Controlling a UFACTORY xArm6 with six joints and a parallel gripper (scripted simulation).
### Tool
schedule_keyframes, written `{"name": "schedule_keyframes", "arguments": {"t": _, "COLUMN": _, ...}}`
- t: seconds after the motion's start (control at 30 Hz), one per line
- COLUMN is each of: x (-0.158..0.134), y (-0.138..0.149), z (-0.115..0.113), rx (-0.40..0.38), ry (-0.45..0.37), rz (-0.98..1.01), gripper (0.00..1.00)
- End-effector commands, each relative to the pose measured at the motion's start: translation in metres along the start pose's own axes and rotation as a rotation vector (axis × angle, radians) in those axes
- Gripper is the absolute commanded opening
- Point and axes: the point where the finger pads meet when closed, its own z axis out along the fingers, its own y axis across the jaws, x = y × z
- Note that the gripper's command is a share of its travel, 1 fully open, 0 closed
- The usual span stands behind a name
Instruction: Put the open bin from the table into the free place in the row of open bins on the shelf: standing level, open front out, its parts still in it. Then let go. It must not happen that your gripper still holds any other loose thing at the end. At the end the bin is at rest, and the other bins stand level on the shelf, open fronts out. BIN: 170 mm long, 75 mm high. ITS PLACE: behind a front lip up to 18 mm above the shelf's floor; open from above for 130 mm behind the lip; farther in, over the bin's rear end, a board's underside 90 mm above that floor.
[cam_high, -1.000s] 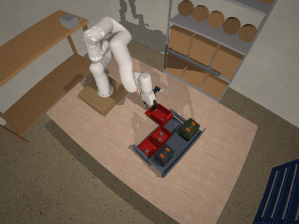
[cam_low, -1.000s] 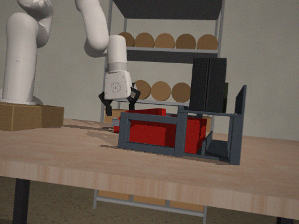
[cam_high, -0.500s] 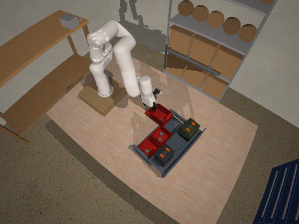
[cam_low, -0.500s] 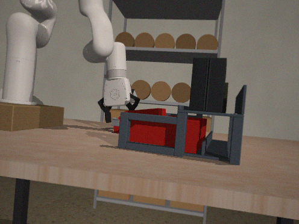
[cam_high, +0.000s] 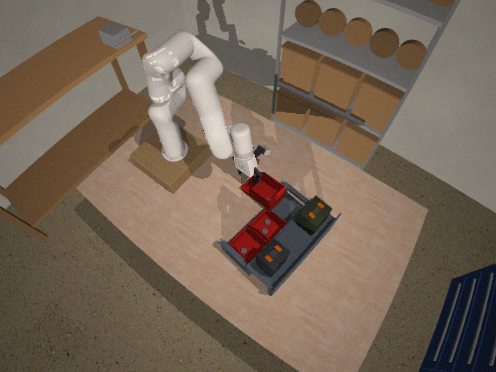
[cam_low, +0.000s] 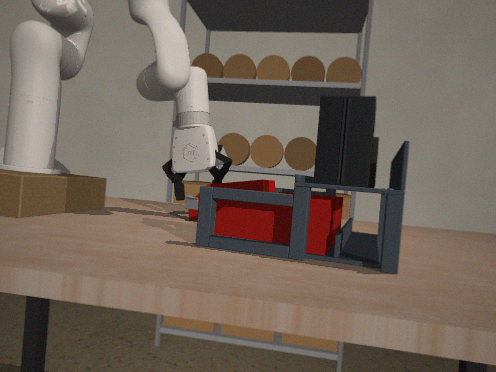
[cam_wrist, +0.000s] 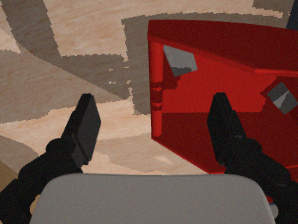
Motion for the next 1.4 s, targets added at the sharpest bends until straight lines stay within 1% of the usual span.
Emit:
{"name": "schedule_keyframes", "arguments": {"t": 0.0, "x": 0.001, "y": 0.002, "z": -0.002, "rx": -0.003, "ry": 0.001, "rz": 0.0, "gripper": 1.0}}
{"name": "schedule_keyframes", "arguments": {"t": 0.13, "x": 0.001, "y": 0.002, "z": -0.006, "rx": -0.004, "ry": 0.001, "rz": 0.0, "gripper": 1.0}}
{"name": "schedule_keyframes", "arguments": {"t": 1.1, "x": 0.001, "y": 0.003, "z": -0.008, "rx": -0.004, "ry": 0.001, "rz": 0.0, "gripper": 1.0}}
{"name": "schedule_keyframes", "arguments": {"t": 1.27, "x": 0.001, "y": 0.003, "z": 0.002, "rx": -0.004, "ry": 0.001, "rz": 0.0, "gripper": 1.0}}
{"name": "schedule_keyframes", "arguments": {"t": 1.37, "x": 0.001, "y": 0.003, "z": 0.002, "rx": -0.004, "ry": 0.001, "rz": 0.0, "gripper": 1.0}}
